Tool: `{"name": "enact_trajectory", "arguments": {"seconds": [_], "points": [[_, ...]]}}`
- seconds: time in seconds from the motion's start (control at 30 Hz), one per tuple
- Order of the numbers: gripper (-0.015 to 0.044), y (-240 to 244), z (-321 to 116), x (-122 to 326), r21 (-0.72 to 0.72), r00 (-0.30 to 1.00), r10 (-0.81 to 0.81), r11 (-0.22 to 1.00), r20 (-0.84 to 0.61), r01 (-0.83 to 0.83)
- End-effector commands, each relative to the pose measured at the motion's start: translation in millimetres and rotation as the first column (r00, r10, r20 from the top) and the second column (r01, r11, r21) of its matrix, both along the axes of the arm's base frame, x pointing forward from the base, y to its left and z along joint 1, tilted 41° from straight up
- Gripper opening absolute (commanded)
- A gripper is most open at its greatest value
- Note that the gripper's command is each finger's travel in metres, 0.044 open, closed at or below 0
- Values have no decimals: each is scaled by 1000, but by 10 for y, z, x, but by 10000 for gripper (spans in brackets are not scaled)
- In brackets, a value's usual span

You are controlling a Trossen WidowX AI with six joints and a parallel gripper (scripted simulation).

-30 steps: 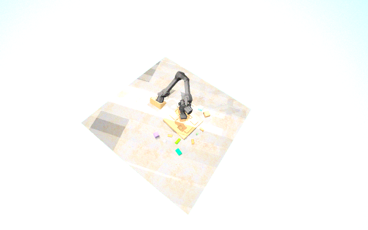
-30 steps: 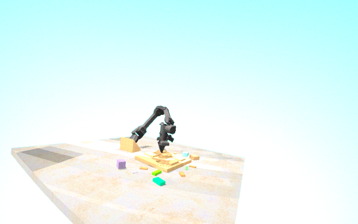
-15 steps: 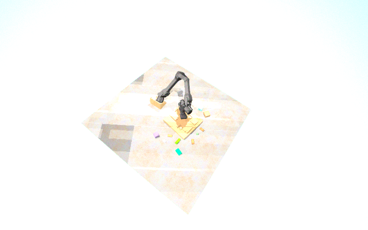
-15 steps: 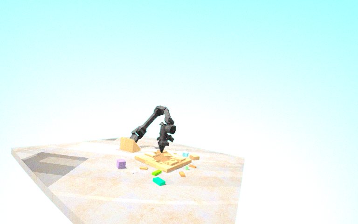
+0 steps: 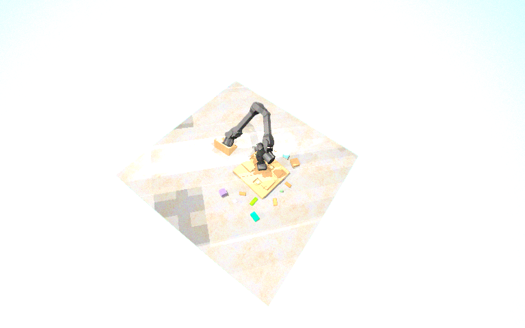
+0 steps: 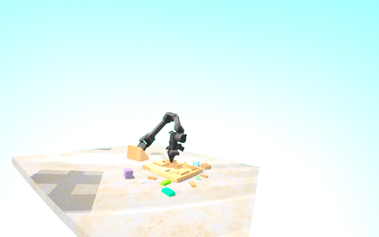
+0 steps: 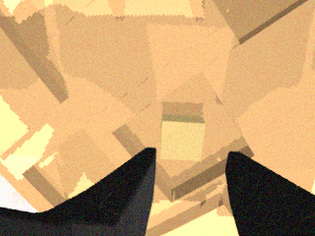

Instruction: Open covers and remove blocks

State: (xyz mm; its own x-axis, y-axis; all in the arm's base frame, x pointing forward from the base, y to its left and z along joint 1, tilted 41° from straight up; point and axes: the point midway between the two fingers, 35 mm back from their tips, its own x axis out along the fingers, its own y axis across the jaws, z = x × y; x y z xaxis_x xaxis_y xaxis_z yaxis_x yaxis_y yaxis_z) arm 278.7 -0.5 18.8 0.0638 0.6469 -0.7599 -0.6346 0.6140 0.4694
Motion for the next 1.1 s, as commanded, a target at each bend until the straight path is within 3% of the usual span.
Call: {"name": "enact_trajectory", "arguments": {"seconds": [0.0,1.07], "points": [[144,44,-45,-14,6,1000,-1,1000,-8,1],[144,172,-186,-3,7,1000,-1,1000,-7,1]]}}
